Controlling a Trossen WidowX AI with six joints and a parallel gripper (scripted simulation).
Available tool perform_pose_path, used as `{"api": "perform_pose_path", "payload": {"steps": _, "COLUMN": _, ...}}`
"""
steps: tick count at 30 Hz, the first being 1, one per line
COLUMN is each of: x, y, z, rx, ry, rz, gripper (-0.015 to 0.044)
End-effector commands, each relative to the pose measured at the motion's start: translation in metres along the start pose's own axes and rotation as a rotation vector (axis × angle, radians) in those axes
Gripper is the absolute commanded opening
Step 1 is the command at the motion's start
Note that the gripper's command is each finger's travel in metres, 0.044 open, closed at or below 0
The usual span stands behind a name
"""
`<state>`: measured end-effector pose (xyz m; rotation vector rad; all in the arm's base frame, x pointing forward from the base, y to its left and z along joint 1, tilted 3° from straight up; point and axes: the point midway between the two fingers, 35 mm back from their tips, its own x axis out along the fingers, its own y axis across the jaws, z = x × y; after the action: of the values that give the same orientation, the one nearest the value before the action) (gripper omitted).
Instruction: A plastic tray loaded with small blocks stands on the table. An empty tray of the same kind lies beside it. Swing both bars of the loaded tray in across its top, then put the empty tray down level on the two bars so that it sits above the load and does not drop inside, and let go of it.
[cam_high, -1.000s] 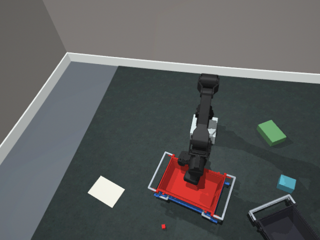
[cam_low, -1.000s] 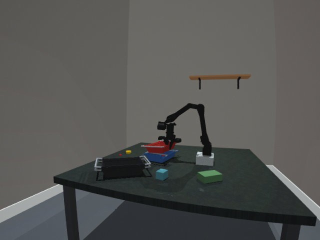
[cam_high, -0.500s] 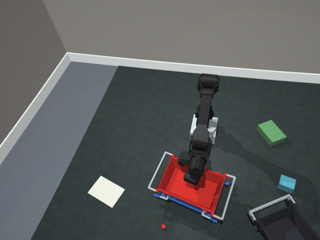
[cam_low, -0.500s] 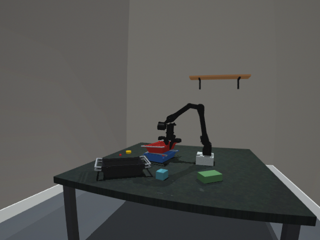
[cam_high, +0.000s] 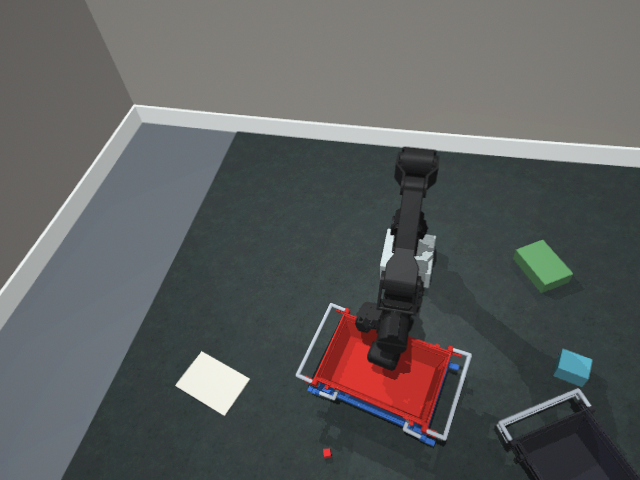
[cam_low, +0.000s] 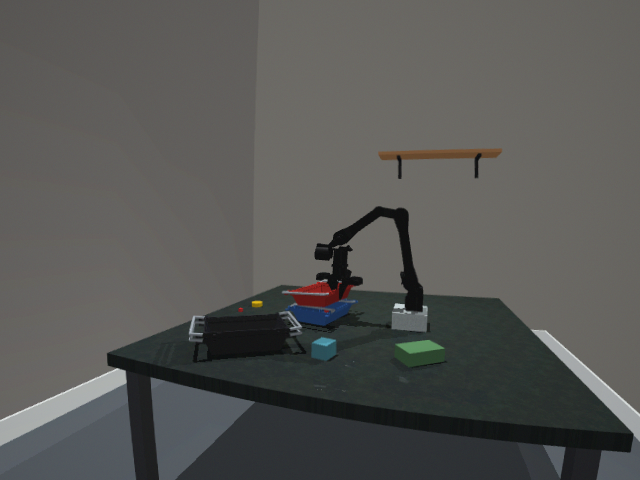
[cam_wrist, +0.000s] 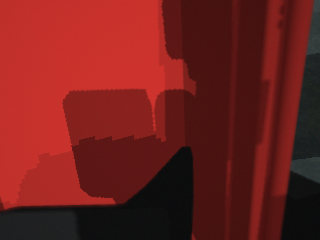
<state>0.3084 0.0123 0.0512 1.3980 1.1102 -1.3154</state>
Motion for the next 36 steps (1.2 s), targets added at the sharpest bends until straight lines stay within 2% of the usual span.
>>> {"api": "perform_pose_path", "payload": {"steps": 1, "x": 0.0059, "y": -0.0069, "z": 0.0002, "rx": 0.003, "ry": 0.001, "rz": -0.034, "gripper": 0.0}}
{"api": "perform_pose_path", "payload": {"steps": 28, "x": 0.0059, "y": -0.0069, "z": 0.0002, "rx": 0.003, "ry": 0.001, "rz": -0.034, "gripper": 0.0}}
{"api": "perform_pose_path", "payload": {"steps": 36, "x": 0.0059, "y": -0.0069, "z": 0.0002, "rx": 0.003, "ry": 0.001, "rz": -0.034, "gripper": 0.0117}}
